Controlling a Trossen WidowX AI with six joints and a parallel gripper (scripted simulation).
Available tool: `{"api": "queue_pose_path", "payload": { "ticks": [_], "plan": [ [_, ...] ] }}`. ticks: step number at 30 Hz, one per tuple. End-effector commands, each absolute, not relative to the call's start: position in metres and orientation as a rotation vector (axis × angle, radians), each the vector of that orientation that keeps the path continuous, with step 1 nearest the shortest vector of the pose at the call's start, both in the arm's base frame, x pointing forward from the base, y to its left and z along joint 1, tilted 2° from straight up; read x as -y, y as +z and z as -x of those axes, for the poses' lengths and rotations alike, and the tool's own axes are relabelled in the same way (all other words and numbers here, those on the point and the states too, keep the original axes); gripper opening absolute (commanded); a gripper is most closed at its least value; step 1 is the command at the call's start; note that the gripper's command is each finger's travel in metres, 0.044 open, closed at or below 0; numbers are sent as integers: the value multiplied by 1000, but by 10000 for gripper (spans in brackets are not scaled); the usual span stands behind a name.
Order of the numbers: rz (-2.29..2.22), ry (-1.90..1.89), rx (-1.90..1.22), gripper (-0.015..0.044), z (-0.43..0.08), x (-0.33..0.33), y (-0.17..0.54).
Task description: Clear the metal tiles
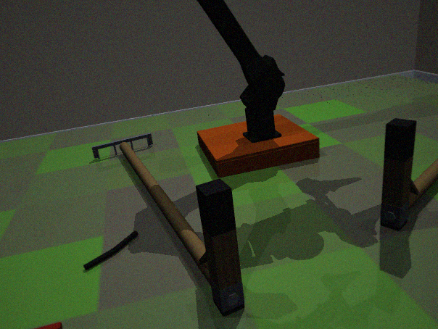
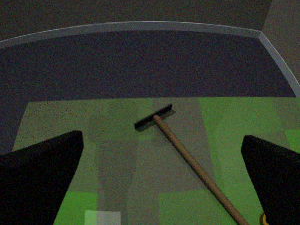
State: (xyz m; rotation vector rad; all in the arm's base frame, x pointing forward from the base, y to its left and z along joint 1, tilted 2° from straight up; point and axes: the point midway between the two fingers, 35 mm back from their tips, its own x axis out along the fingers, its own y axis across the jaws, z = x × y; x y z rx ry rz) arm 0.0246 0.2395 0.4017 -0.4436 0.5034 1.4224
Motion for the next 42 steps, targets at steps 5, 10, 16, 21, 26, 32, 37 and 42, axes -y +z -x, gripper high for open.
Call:
{"api": "queue_pose_path", "payload": {
  "ticks": [5,10,16,21,26,32,37,42],
  "plan": [
    [442,1419,-516,440,-25,-239,400],
    [442,1419,-516,440,-25,-239,400],
    [442,1419,-516,440,-25,-239,400],
    [442,1419,-516,440,-25,-239,400],
    [442,1419,-516,440,-25,-239,400],
    [479,1469,-405,440,-21,-255,412],
    [528,1528,-242,440,-15,-277,428],
    [573,1572,-75,440,-8,-297,445]
  ]
}}
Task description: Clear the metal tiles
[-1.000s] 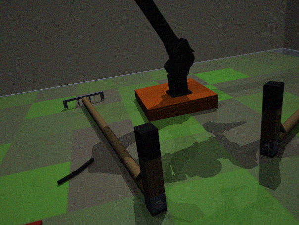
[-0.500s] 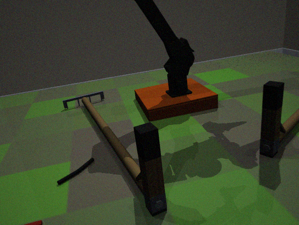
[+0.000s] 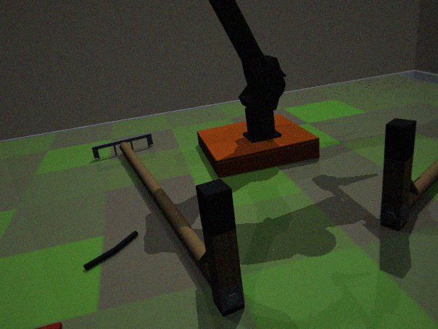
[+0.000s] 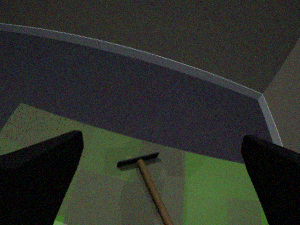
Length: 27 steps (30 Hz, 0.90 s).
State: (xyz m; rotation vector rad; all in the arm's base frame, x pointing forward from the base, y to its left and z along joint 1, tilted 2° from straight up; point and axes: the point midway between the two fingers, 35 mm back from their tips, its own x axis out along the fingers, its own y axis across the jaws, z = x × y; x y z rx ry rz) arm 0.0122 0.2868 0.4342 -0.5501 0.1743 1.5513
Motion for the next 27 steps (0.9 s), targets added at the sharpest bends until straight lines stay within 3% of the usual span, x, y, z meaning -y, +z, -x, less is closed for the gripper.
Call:
{"api": "queue_pose_path", "payload": {
  "ticks": [1,27],
  "plan": [
    [581,1579,-41,440,-6,-301,449],
    [720,1503,834,440,48,-382,541]
  ]
}}
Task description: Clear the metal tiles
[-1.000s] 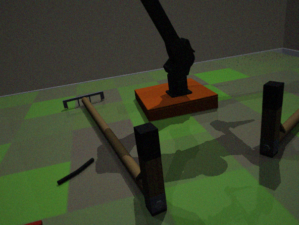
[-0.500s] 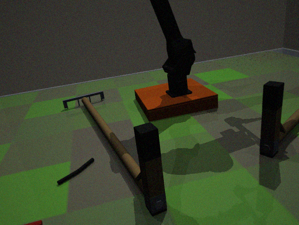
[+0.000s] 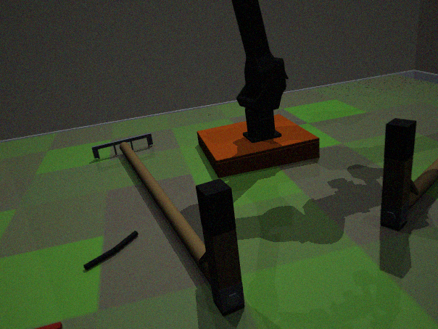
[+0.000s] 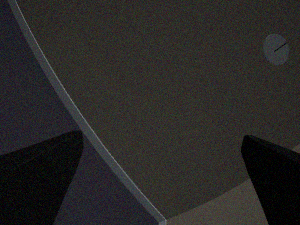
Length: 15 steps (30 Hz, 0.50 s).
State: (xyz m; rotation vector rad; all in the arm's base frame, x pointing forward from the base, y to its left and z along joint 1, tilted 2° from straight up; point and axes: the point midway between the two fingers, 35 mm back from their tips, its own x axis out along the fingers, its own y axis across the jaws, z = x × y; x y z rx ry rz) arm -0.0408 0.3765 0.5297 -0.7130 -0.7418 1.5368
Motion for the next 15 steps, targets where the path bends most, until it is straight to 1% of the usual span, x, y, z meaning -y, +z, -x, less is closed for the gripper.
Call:
{"api": "queue_pose_path", "payload": {
  "ticks": [1,15],
  "plan": [
    [723,1491,865,440,50,-384,544],
    [742,1253,1255,440,84,-406,593]
  ]
}}
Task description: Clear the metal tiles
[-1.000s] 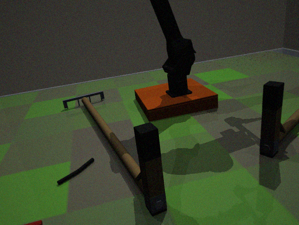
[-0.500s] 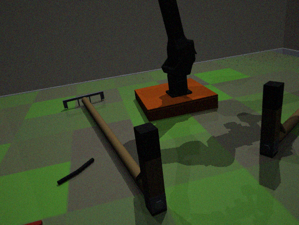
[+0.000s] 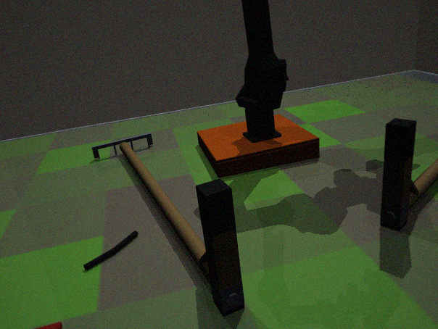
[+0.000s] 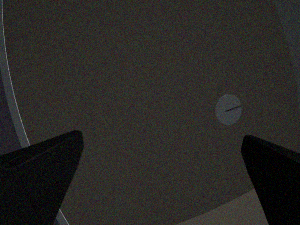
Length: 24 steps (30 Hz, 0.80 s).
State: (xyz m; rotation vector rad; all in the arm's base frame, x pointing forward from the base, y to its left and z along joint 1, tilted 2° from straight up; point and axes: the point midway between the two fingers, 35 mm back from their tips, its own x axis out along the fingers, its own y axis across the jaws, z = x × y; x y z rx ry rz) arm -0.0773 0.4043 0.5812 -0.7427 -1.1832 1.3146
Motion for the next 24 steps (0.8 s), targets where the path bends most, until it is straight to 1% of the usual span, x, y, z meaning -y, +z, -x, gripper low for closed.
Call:
{"api": "queue_pose_path", "payload": {
  "ticks": [1,13,24],
  "plan": [
    [742,1232,1279,440,86,-407,596],
    [740,947,1519,440,115,-413,632],
    [736,654,1655,440,139,-410,659]
  ]
}}
